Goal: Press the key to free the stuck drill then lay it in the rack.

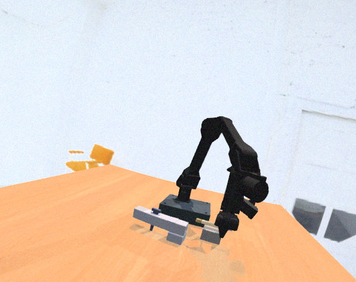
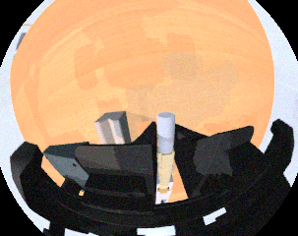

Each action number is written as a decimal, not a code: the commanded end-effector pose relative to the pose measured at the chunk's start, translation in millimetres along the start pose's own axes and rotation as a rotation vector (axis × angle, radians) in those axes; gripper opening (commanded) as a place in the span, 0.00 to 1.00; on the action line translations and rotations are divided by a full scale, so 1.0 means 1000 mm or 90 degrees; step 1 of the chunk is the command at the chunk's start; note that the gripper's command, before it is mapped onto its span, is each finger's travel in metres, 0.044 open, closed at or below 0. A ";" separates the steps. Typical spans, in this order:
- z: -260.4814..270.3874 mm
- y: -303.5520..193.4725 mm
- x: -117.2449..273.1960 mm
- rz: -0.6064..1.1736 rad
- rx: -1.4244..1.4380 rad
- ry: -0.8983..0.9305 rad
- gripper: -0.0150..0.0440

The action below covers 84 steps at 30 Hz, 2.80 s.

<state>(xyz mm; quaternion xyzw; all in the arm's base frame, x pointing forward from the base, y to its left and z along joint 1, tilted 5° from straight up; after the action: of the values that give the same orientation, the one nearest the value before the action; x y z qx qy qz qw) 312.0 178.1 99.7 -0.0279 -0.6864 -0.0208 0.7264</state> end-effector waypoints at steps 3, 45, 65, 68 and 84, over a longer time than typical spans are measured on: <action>-0.001 0.001 0.003 -0.002 0.002 -0.003 0.25; 0.059 0.015 -0.005 -0.003 0.003 0.000 0.25; 0.070 0.019 -0.027 -0.003 0.003 0.001 0.25; 0.070 0.019 -0.028 -0.003 0.003 0.001 0.25; 0.069 0.020 -0.047 -0.003 0.003 0.001 0.25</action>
<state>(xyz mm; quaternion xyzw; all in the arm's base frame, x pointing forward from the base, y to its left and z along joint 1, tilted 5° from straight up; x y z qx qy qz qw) 242.5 202.5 61.7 -0.0224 -0.6865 -0.0212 0.7265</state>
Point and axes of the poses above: the point midway between the two fingers, 35 mm back from their tips, its own x axis back along the fingers, its own z axis across the jaws, y = z × x, the point moved 7 cm from there along x, back along the fingers, and after that the axes turned 3 degrees about x, right-handed, at the moved point
